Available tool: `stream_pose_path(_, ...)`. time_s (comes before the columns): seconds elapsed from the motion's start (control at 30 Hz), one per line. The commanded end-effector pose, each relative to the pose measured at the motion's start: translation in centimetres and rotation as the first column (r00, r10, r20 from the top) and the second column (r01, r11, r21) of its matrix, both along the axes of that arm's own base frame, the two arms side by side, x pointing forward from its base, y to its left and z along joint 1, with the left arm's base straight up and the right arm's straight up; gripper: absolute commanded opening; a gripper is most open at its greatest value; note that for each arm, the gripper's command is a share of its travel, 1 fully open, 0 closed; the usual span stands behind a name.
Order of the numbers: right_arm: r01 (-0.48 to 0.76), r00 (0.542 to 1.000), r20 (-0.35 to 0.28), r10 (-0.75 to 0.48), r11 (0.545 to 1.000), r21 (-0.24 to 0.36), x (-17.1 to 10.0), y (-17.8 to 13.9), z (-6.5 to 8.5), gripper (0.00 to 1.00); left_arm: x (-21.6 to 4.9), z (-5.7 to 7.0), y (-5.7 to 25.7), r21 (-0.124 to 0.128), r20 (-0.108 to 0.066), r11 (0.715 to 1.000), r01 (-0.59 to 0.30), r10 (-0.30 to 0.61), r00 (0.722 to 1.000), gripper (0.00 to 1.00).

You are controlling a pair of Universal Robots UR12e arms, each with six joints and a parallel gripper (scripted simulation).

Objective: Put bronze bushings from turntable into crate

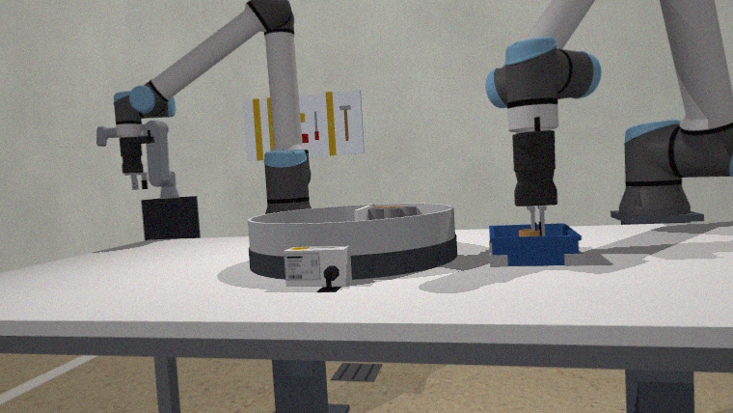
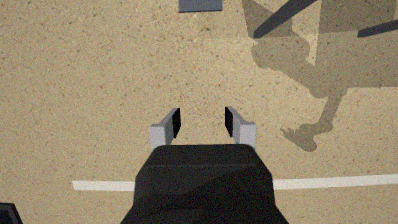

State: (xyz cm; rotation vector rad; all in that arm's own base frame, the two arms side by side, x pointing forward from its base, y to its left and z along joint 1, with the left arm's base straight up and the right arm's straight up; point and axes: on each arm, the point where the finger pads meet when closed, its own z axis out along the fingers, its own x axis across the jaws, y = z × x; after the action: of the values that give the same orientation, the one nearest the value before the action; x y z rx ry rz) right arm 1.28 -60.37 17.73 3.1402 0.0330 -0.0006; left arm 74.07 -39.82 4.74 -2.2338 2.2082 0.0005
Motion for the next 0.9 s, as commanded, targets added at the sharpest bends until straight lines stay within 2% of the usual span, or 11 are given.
stream_pose_path(0.0,-0.001,1.0,0.0,0.001,1.0,0.001,0.06,-0.02,-0.03,1.0,0.04,0.01,0.26,-0.002,0.0,1.0,-0.002,0.002,1.0,0.0)
stream_pose_path(0.37,-0.001,1.0,0.0,0.001,1.0,0.001,0.06,-0.02,-0.03,1.0,-0.04,-0.52,0.39,0.0,-0.001,1.0,-0.002,0.002,1.0,0.0)
stream_pose_path(0.87,-0.001,1.0,0.0,0.001,1.0,0.001,0.06,-0.02,-0.03,1.0,-0.01,-0.52,0.37,-0.001,0.0,1.0,-0.002,0.002,1.0,0.0)
